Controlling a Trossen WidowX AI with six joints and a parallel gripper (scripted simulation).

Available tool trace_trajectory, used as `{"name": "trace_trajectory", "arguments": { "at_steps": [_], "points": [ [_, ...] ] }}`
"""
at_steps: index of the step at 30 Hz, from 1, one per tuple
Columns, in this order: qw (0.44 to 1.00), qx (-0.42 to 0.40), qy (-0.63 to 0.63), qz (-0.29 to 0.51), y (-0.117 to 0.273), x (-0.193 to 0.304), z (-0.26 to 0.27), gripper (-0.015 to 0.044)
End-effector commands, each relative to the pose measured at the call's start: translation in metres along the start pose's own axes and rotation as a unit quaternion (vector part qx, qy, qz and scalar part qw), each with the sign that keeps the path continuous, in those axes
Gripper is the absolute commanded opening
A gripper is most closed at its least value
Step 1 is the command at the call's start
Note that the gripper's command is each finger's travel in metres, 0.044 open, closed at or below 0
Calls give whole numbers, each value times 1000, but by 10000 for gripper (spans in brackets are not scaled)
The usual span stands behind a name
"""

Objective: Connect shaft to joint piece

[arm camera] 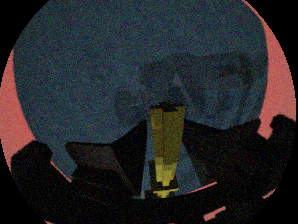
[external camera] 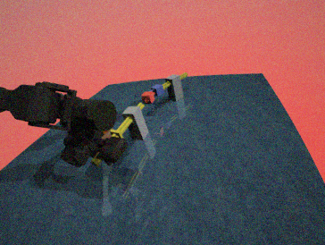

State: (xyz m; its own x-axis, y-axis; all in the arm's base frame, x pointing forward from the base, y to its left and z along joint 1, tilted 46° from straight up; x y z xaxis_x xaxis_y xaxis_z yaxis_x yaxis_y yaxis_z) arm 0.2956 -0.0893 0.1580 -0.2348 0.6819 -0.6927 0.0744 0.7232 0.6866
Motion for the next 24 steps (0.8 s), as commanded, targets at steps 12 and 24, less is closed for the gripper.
{"name": "trace_trajectory", "arguments": {
  "at_steps": [12,24],
  "points": [
    [1000,0,3,-3,0,-1,0,69],
    [999,-31,3,-9,1,0,-2,67]
  ]
}}
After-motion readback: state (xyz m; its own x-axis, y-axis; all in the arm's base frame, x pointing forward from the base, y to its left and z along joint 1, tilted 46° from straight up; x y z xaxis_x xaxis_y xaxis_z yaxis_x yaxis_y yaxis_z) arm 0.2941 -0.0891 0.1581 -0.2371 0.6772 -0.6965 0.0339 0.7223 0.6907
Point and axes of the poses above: the point midway between the two fingers, 35 mm back from their tips, its own y axis back along the fingers, its own z axis across the jaws, x = y × z, the point moved 4 cm from there along y, back along the fingers, and after that the axes turned 10 degrees about y, right-handed, at the moved point
